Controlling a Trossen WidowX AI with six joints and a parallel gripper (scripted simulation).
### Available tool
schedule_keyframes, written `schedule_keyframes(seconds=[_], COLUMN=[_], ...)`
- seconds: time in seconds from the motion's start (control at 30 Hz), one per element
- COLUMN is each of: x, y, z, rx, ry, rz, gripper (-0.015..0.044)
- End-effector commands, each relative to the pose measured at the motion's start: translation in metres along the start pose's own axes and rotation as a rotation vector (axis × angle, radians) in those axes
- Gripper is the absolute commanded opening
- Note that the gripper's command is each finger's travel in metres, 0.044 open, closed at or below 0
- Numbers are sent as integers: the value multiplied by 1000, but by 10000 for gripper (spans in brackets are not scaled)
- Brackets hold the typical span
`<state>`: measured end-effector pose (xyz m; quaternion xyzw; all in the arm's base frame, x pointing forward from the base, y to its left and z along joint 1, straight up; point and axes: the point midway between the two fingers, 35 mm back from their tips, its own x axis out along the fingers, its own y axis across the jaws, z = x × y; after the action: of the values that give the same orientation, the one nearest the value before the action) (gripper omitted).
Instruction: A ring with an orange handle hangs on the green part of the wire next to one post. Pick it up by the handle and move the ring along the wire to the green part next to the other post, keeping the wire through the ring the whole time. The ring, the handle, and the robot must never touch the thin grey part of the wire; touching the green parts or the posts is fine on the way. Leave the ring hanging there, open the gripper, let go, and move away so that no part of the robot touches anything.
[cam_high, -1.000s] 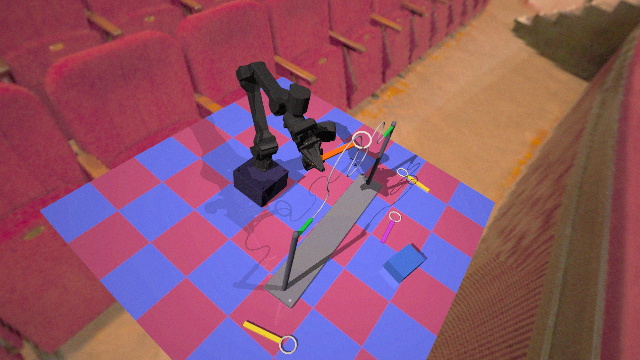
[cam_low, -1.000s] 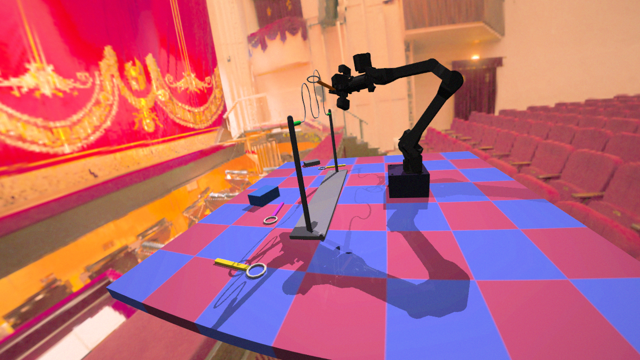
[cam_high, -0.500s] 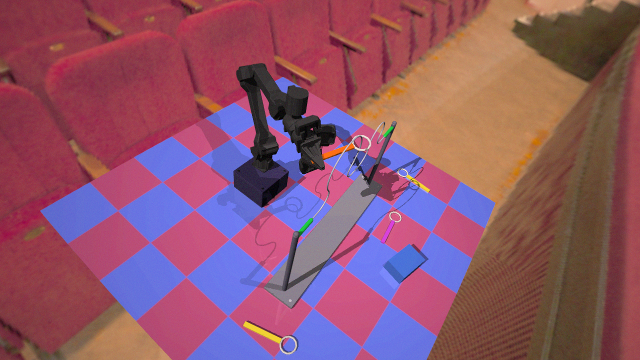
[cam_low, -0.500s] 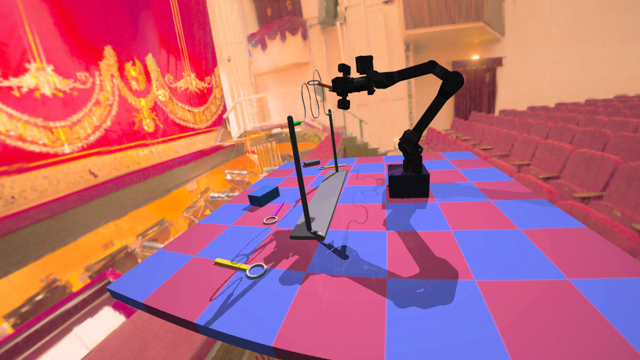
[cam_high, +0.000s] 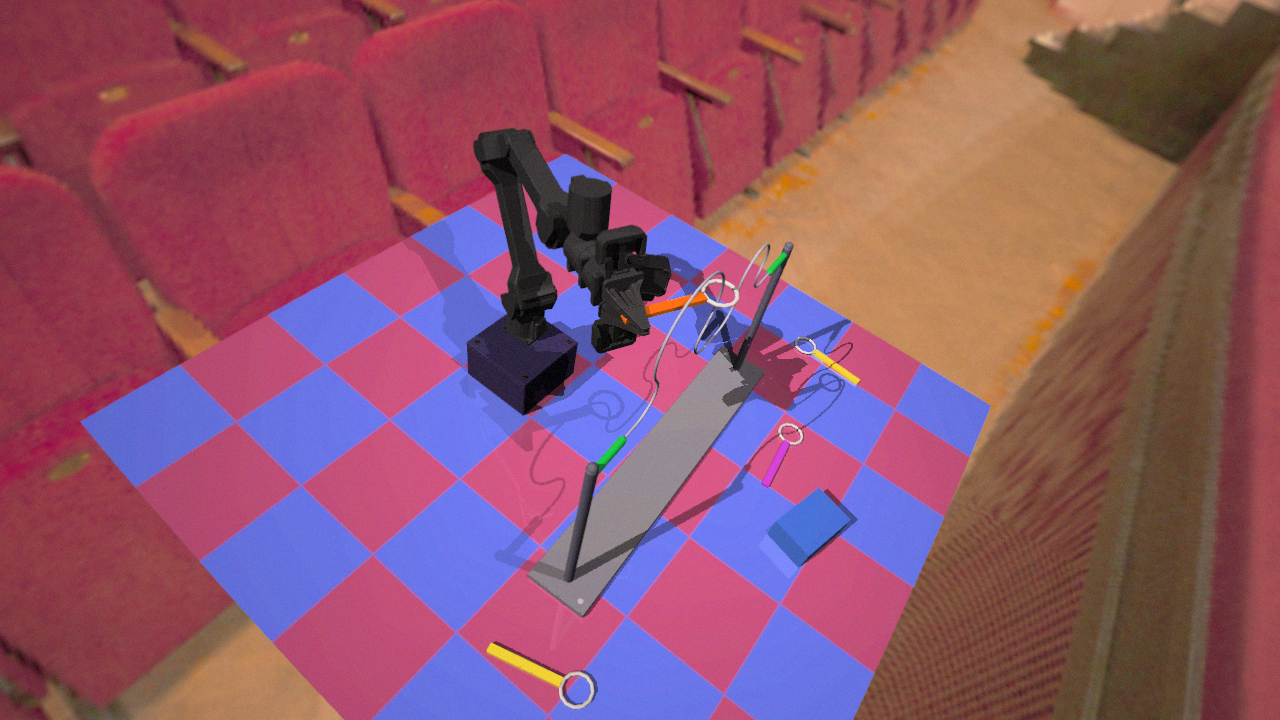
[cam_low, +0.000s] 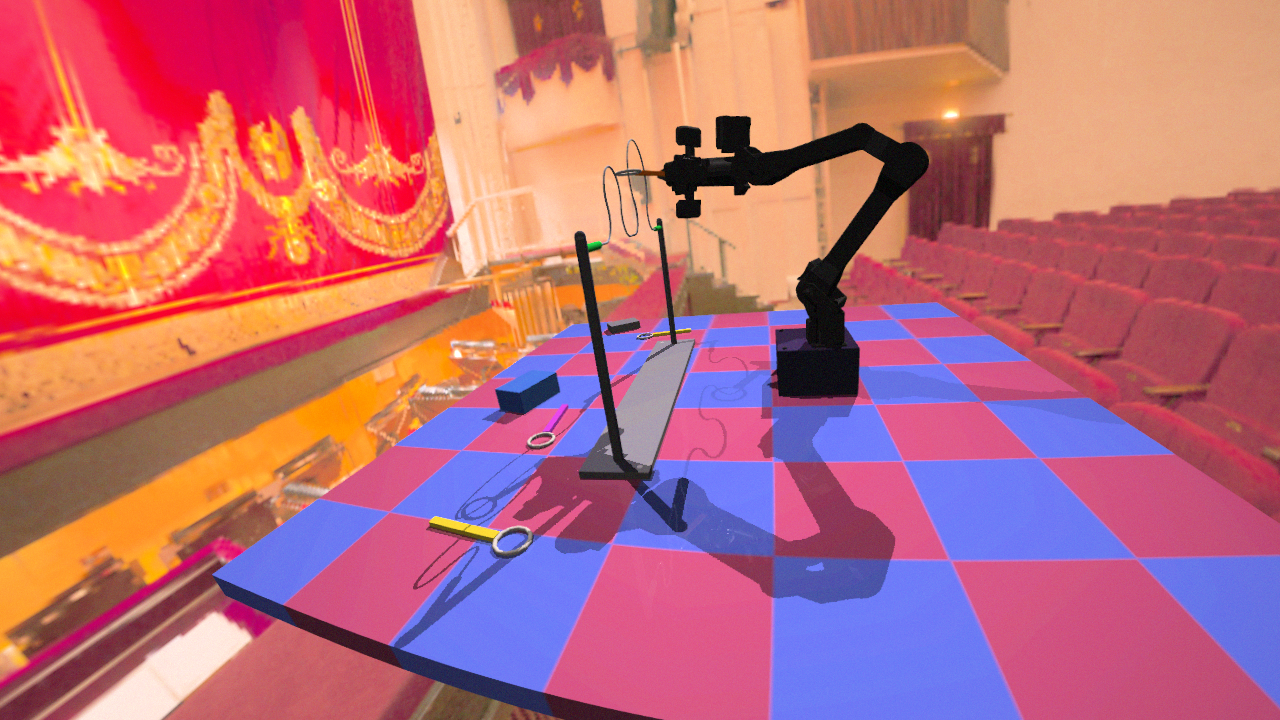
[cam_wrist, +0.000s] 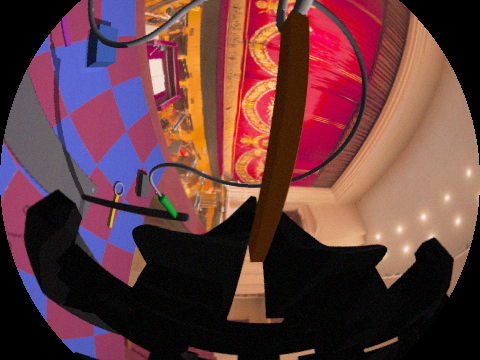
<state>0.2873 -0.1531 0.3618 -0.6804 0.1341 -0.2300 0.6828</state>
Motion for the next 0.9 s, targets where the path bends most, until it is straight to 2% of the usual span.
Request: schedule_keyframes(seconds=[0.0, 0.87], x=[0, 1], y=[1, -9], z=[1, 2], rx=[-47, -320], ry=[-10, -44], rz=[-20, -175], gripper=[-150, -150])
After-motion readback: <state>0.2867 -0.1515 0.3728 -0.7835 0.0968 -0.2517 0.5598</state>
